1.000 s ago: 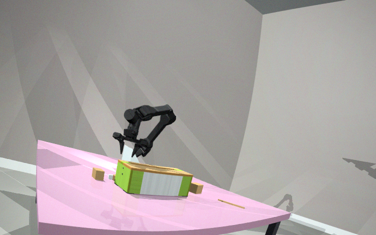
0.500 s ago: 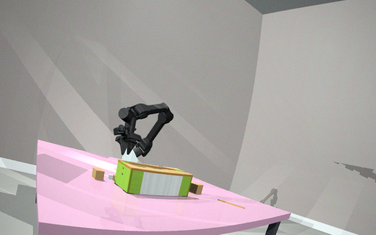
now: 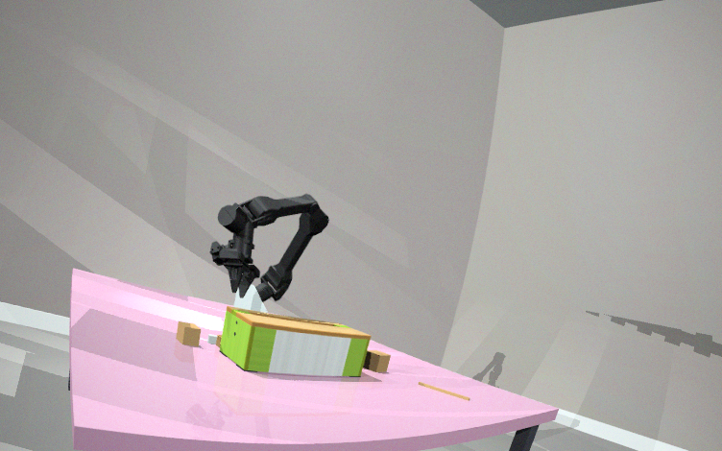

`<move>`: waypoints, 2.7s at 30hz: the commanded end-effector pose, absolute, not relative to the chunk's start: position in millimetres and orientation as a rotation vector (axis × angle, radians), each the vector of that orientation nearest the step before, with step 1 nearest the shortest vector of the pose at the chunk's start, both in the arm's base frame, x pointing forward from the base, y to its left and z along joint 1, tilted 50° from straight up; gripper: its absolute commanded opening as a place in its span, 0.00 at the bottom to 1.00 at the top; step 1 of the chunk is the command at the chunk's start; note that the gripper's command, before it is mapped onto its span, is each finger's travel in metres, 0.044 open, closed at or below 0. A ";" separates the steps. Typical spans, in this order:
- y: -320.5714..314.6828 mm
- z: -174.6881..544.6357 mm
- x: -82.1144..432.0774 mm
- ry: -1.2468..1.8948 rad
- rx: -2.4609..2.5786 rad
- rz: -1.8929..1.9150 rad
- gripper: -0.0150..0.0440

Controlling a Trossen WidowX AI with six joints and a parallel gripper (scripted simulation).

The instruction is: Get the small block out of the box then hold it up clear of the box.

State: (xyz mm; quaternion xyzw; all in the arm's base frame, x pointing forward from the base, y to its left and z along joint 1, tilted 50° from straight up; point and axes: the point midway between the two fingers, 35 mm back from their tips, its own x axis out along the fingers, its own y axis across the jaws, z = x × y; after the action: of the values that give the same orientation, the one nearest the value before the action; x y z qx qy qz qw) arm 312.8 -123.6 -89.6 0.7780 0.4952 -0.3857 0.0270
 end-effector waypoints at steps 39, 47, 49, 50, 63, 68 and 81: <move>-59.4 -164.3 296.3 1.290 2.885 -1.928 0.74; -49.2 -172.6 295.2 1.290 2.882 -1.924 0.74; -46.6 -174.6 294.8 1.291 2.881 -1.923 0.74; -45.4 -175.5 294.6 1.291 2.880 -1.922 0.74; -28.5 -187.5 291.8 1.292 2.883 -1.925 0.74; -21.9 -191.7 290.3 1.294 2.885 -1.926 0.74; -16.1 -195.2 288.9 1.296 2.886 -1.927 0.43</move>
State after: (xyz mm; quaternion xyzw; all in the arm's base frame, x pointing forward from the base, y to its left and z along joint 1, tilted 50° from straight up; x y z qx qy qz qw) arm 288.8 -16.9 -195.0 0.7485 0.3362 -0.5008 -0.2756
